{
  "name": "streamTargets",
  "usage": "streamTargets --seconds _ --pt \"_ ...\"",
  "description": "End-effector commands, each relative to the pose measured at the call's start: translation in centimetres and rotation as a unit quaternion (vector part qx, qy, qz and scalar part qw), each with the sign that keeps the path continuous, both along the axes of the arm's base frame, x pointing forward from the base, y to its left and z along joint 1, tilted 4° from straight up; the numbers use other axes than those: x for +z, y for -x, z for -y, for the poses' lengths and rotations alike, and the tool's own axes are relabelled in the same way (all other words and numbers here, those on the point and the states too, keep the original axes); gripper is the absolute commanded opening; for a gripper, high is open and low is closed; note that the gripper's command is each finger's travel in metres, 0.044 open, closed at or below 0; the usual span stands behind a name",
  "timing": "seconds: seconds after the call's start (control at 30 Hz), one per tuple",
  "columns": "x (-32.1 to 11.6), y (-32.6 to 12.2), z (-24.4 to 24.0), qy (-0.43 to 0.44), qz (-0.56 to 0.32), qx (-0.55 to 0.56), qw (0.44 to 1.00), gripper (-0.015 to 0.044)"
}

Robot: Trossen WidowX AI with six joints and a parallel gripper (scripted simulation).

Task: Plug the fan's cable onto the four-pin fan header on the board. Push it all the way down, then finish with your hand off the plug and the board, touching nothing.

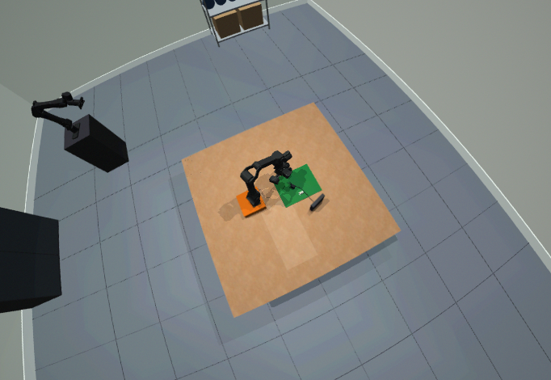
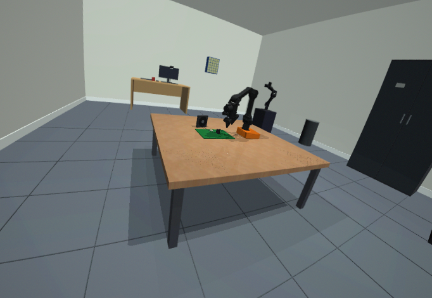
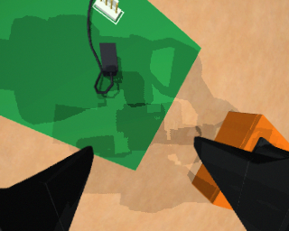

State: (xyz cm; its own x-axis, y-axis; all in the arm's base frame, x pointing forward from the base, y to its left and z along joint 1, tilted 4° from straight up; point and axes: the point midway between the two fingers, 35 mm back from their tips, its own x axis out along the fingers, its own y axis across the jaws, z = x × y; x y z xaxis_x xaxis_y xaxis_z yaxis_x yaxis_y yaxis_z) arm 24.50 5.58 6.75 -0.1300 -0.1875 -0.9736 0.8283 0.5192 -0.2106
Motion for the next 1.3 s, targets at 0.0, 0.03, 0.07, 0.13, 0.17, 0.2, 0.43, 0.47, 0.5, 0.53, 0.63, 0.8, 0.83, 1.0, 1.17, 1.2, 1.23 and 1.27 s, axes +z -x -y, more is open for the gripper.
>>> streamTargets --seconds 0.0,0.03,0.07,0.13,0.17,0.2,0.43,0.47,0.5,0.53,0.63,0.8,0.83,1.0,1.17,1.2,1.23,1.27 --pt "1.0 -0.7 -0.2 -0.048 0.014 0.018 0.999 0.044" --pt "1.2 -0.9 -0.2 -0.06 0.018 0.022 0.998 0.044" --pt "1.5 -1.0 -0.2 -0.072 0.022 0.027 0.997 0.044" --pt "1.9 -1.2 -0.2 -0.091 0.03 0.036 0.995 0.044" --pt "2.1 -1.4 -0.2 -0.101 0.034 0.04 0.993 0.044" --pt "2.4 -1.5 -0.2 -0.11 0.039 0.045 0.992 0.044" --pt "2.0 -1.2 0.0 -0.099 0.03 0.045 0.994 0.044" --pt "2.1 -1.3 0.1 -0.101 0.028 0.067 0.992 0.044" --pt "2.2 -1.5 0.3 -0.105 0.025 0.104 0.989 0.044" --pt "2.3 -1.7 0.5 -0.11 0.021 0.148 0.983 0.044" --pt "2.7 -2.3 1.1 -0.121 0.01 0.279 0.953 0.044" --pt "3.3 -3.2 2.2 -0.134 -0.009 0.485 0.864 0.044" --pt "3.5 -3.4 2.4 -0.135 -0.013 0.524 0.841 0.044" --pt "4.1 -4.3 3.7 -0.137 -0.029 0.699 0.701 0.044" --pt "4.6 -5.0 4.8 -0.133 -0.041 0.81 0.57 0.044" --pt "4.7 -5.1 4.9 -0.132 -0.043 0.825 0.548 0.044" --pt "4.8 -5.2 5.1 -0.13 -0.044 0.84 0.525 0.044" --pt "4.8 -5.3 5.2 -0.129 -0.046 0.854 0.502 0.044"
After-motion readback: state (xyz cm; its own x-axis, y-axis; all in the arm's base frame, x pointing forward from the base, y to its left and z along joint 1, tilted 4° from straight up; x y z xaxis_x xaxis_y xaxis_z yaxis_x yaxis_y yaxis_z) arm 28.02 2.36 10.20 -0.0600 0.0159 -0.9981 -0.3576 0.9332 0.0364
